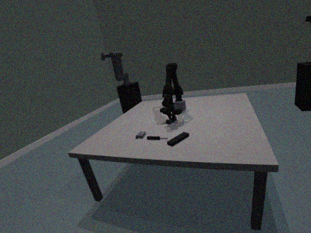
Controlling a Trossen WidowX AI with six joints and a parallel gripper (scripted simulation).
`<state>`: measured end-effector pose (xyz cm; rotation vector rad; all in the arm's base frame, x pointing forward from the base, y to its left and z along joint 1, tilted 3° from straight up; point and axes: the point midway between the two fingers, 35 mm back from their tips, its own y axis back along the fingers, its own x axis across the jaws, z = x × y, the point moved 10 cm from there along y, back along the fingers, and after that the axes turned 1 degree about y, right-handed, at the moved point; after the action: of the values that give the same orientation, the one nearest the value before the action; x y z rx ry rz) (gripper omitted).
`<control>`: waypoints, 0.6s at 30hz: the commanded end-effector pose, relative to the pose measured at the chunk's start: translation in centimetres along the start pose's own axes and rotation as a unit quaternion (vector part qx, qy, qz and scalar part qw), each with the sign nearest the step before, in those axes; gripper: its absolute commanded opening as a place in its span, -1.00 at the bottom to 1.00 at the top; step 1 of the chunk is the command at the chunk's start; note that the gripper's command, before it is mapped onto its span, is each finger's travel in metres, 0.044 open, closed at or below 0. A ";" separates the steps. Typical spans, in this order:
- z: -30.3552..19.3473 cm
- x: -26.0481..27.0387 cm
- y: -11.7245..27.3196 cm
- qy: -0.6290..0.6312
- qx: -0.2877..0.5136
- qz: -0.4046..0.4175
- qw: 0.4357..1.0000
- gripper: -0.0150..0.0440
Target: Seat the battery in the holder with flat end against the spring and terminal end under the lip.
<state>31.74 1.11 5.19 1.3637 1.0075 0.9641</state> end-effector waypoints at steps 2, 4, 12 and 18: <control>-0.1 -0.1 -0.3 0.002 0.017 0.000 1.000 -0.21; 0.0 -0.1 -0.3 0.002 0.018 0.000 1.000 -0.21; 0.0 -0.1 -0.3 0.002 0.020 0.000 1.000 -0.21; 0.0 -0.1 -0.3 0.002 0.020 0.000 1.000 -0.21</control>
<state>31.86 1.04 5.09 1.3819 1.0205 0.9562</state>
